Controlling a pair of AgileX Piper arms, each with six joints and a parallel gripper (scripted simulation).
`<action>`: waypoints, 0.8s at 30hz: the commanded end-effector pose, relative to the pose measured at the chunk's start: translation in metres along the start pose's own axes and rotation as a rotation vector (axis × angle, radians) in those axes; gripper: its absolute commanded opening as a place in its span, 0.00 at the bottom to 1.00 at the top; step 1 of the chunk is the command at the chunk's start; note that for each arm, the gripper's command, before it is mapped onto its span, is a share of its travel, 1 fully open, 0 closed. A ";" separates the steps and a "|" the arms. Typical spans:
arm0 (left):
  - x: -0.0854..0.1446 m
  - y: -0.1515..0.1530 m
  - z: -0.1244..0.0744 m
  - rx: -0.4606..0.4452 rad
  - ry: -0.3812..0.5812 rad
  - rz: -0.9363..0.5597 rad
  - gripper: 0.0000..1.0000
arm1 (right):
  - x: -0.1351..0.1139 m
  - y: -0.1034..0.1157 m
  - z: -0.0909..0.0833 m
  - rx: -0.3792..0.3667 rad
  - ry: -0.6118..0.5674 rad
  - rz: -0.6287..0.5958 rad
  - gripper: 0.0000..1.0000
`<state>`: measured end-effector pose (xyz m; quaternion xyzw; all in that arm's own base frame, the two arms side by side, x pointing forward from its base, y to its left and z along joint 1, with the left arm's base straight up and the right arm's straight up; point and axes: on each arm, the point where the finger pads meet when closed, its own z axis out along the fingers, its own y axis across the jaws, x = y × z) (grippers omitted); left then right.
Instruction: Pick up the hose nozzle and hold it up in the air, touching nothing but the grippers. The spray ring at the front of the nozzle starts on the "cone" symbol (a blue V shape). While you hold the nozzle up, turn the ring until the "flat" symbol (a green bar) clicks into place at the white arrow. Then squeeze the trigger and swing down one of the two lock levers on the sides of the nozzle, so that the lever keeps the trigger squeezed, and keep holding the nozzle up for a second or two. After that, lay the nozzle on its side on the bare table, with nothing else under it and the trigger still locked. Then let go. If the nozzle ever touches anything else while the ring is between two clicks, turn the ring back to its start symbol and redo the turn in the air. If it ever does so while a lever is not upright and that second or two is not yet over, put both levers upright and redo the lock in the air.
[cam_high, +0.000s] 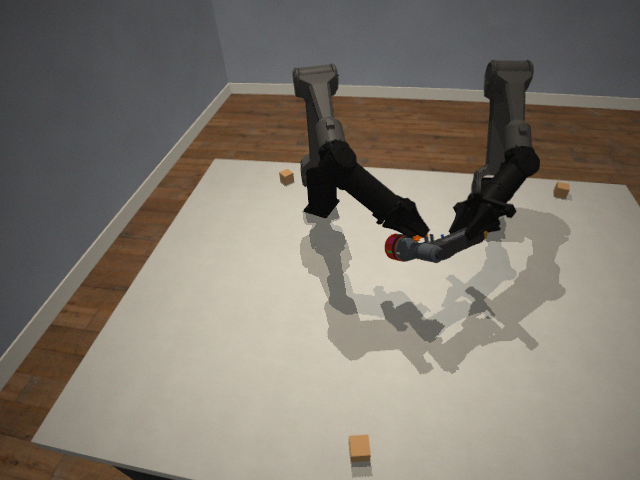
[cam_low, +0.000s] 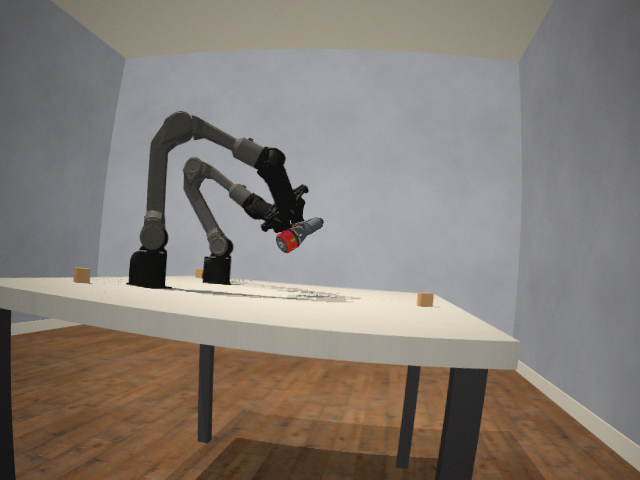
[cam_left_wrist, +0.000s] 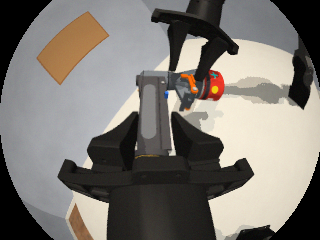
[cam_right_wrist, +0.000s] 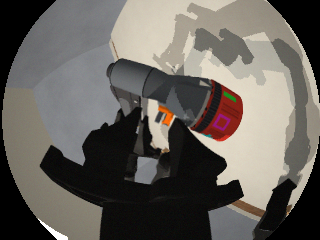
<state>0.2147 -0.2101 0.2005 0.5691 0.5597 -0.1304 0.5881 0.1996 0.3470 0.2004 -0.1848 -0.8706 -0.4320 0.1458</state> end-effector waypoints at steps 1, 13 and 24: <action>-0.003 0.002 0.000 -0.005 -0.010 -0.001 0.48 | 0.000 0.002 0.000 0.001 0.001 -0.001 0.50; -0.003 0.002 0.000 -0.005 -0.010 0.000 0.48 | 0.001 0.010 0.002 -0.002 0.004 -0.003 0.50; -0.003 0.002 0.000 -0.005 -0.010 0.000 0.48 | 0.003 0.016 0.004 -0.003 0.004 -0.004 0.50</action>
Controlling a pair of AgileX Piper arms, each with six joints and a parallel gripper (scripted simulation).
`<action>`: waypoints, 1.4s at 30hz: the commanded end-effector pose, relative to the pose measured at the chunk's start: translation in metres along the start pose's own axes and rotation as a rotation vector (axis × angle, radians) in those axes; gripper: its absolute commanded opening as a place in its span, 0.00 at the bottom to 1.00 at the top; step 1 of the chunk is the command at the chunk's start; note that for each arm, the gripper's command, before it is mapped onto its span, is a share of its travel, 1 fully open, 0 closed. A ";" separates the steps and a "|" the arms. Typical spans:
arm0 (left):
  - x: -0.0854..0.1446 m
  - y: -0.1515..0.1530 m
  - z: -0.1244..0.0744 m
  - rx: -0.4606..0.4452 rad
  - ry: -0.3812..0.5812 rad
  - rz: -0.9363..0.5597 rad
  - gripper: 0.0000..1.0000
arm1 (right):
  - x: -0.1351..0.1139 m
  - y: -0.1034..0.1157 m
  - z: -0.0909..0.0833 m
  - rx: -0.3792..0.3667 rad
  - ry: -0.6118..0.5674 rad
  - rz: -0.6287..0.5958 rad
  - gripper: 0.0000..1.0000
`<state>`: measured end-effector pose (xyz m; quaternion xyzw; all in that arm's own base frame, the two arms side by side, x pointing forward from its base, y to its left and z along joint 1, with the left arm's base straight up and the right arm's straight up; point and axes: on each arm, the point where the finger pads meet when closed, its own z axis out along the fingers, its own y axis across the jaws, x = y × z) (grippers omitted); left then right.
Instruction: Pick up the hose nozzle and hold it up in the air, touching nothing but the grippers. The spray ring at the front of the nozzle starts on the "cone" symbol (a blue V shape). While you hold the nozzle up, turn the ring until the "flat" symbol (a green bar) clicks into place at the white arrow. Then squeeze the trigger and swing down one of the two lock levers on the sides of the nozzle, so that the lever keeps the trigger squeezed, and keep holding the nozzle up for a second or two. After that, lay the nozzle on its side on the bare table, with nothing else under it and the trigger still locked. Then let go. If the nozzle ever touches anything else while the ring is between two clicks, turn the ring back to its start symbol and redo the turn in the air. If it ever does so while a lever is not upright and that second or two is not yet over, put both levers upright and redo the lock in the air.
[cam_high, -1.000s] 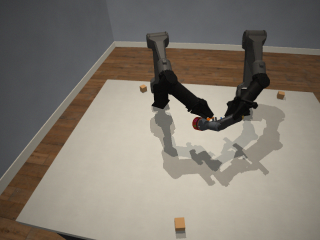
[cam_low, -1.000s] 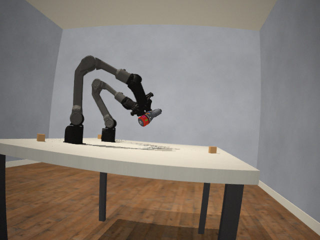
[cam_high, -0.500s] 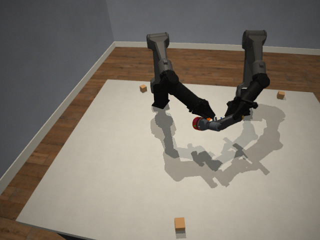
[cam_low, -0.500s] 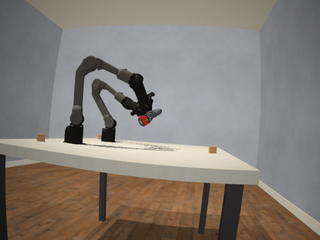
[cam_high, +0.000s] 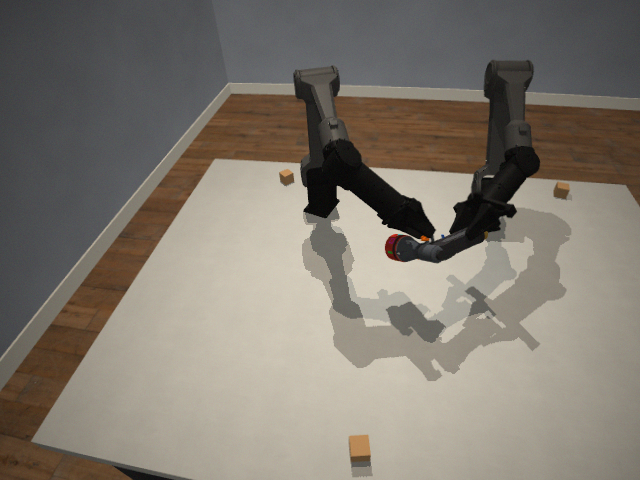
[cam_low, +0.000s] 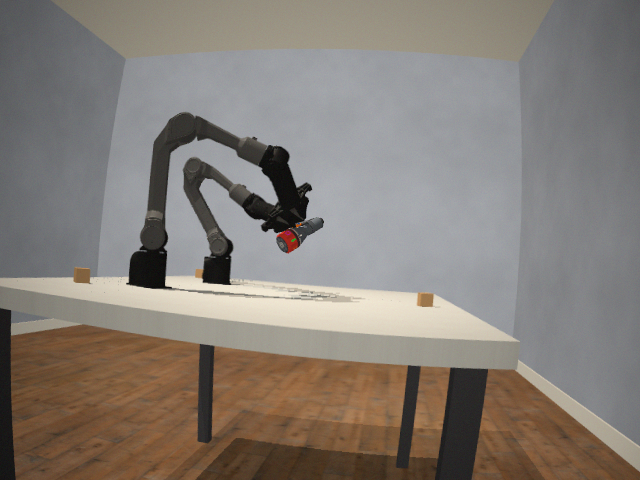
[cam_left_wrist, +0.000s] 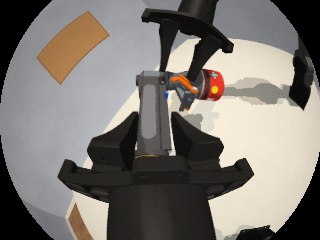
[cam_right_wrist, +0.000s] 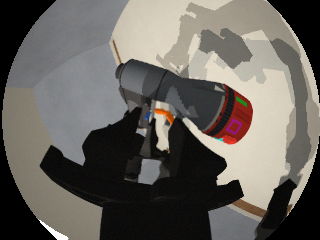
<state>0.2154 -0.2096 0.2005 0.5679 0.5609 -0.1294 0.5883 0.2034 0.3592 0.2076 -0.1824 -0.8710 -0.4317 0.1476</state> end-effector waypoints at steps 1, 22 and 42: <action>-0.004 0.001 0.000 -0.002 -0.012 0.001 0.48 | 0.001 0.002 -0.001 -0.006 -0.001 -0.002 0.50; -0.004 0.001 0.000 -0.002 -0.012 0.001 0.48 | 0.007 0.004 0.010 0.000 0.008 0.004 0.50; -0.004 0.001 0.000 -0.002 -0.012 0.001 0.48 | 0.009 0.005 0.011 -0.004 0.010 0.001 0.50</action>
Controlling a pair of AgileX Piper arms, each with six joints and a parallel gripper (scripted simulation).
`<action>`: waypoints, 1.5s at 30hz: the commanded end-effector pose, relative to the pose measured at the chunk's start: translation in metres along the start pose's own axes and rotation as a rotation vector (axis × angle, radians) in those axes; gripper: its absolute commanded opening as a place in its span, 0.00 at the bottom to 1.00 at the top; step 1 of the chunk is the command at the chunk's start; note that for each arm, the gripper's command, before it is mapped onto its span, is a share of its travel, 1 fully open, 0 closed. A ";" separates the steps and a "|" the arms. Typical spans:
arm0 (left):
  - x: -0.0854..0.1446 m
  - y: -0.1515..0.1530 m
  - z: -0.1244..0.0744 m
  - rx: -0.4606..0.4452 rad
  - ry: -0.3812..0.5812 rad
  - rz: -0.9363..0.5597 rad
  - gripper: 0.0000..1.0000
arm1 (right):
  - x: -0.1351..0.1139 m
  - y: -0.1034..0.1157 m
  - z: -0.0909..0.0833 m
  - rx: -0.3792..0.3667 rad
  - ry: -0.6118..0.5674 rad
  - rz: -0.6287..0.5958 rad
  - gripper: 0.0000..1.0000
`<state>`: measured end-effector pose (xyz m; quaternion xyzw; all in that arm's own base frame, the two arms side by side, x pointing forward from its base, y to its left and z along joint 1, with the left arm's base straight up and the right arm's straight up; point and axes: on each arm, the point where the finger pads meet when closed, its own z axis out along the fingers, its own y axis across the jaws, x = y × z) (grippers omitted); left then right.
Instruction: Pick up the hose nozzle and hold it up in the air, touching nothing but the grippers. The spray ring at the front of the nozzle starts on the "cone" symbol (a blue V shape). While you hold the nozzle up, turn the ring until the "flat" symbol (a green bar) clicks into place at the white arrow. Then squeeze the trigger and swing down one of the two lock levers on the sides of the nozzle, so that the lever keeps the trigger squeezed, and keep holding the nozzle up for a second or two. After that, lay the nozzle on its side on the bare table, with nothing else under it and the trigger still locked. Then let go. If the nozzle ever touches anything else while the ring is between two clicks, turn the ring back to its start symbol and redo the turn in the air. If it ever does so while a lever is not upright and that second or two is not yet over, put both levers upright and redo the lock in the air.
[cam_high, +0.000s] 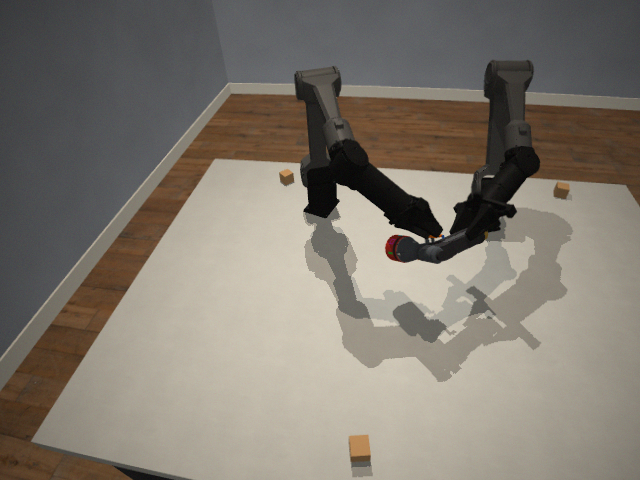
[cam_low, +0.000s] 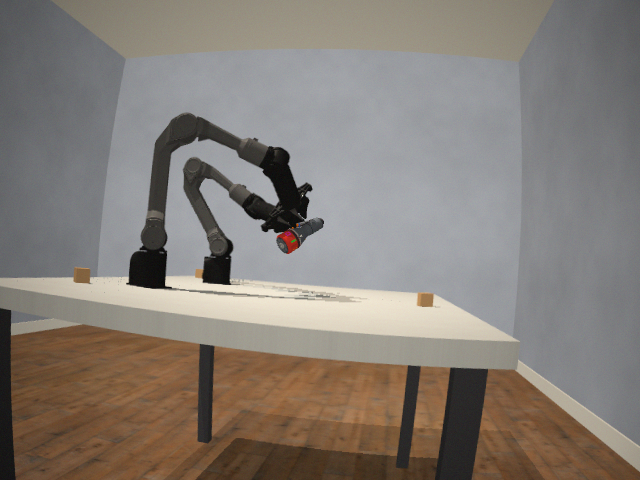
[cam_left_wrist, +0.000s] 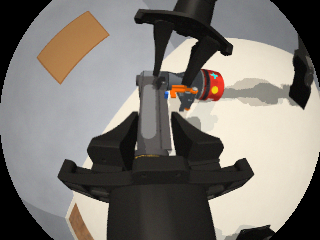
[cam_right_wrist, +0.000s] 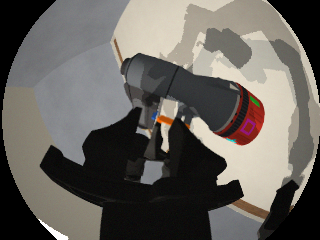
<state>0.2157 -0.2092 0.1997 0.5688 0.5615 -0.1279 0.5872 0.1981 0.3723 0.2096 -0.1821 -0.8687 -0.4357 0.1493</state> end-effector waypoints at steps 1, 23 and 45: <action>-0.005 0.001 0.000 -0.002 -0.016 -0.001 0.48 | 0.001 -0.001 0.002 0.004 0.005 0.001 0.50; -0.005 0.001 0.000 -0.003 -0.016 -0.001 0.48 | 0.002 0.000 -0.014 0.000 0.002 -0.002 0.50; -0.005 0.001 0.000 -0.003 -0.016 -0.001 0.48 | 0.002 0.001 -0.043 0.000 0.002 -0.004 0.50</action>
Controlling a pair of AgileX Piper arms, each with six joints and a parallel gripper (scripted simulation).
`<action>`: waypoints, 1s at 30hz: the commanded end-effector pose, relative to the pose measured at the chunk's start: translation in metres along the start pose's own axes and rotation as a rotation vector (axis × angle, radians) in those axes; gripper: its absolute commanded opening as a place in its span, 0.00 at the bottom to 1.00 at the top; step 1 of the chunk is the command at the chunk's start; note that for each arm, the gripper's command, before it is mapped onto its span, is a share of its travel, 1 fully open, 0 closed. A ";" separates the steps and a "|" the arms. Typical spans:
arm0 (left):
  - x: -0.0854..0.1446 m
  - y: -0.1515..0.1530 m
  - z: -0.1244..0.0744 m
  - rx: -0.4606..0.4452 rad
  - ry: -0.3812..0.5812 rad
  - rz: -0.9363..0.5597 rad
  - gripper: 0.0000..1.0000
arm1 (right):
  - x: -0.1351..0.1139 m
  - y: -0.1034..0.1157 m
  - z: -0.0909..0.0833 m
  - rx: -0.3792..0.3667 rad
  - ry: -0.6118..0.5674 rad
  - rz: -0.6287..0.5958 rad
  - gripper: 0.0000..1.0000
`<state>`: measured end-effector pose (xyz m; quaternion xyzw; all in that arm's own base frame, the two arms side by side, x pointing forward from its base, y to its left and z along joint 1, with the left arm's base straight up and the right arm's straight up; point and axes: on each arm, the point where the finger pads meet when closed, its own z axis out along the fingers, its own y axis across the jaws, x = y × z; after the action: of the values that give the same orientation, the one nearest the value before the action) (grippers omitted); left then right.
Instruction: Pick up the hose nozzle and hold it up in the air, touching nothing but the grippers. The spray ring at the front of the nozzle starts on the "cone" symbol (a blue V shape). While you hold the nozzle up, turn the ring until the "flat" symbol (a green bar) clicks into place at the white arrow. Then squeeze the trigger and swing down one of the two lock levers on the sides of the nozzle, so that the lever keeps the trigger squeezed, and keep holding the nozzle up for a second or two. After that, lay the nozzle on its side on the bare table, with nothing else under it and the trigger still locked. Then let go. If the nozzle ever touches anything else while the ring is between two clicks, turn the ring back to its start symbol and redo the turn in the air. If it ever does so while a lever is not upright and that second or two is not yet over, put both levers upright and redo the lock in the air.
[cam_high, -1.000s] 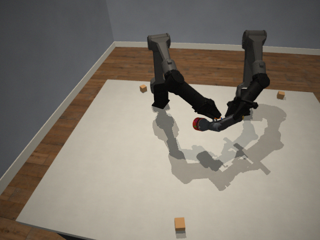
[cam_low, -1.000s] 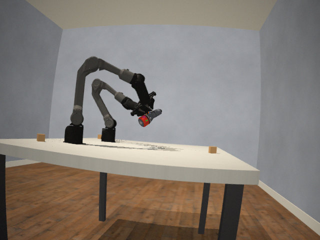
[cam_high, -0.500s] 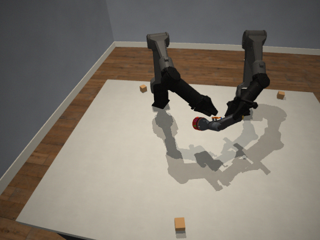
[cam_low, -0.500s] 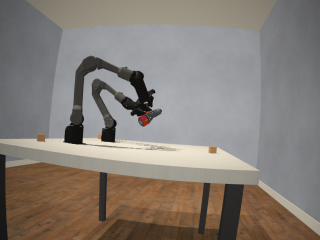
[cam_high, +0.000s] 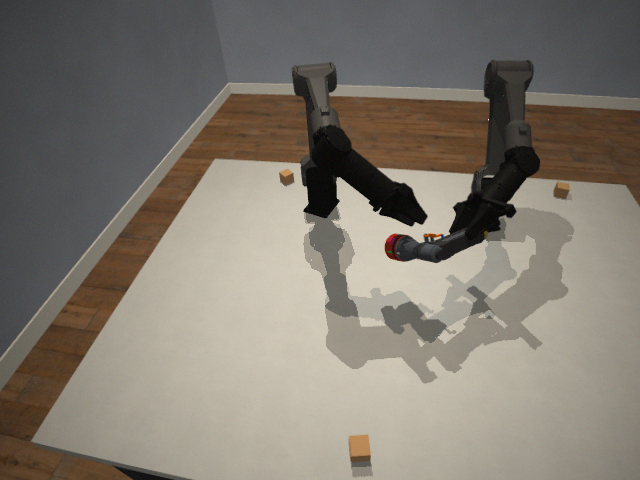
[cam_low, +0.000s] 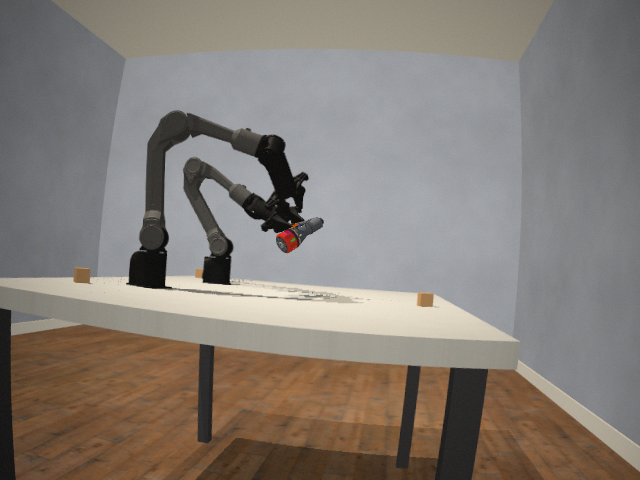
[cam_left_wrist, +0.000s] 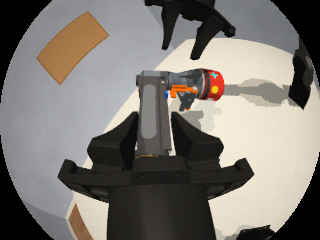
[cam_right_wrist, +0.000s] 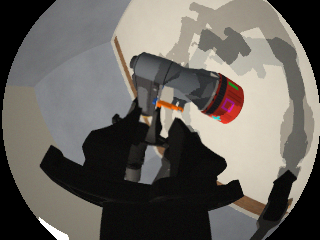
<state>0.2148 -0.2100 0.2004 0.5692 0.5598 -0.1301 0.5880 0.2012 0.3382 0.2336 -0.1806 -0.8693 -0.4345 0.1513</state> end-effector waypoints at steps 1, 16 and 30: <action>-0.004 0.002 0.000 -0.005 -0.011 -0.001 0.48 | 0.000 0.001 -0.002 -0.001 -0.001 -0.002 0.50; -0.004 0.002 0.000 -0.005 -0.011 -0.001 0.48 | 0.001 0.001 -0.026 -0.003 -0.001 -0.004 0.50; -0.003 0.002 0.000 -0.006 -0.009 -0.001 0.48 | -0.010 -0.007 -0.042 0.008 -0.049 -0.028 0.50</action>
<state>0.2148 -0.2100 0.2004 0.5692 0.5598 -0.1300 0.5880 0.2086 0.3031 0.2511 -0.1796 -0.8738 -0.4306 0.1368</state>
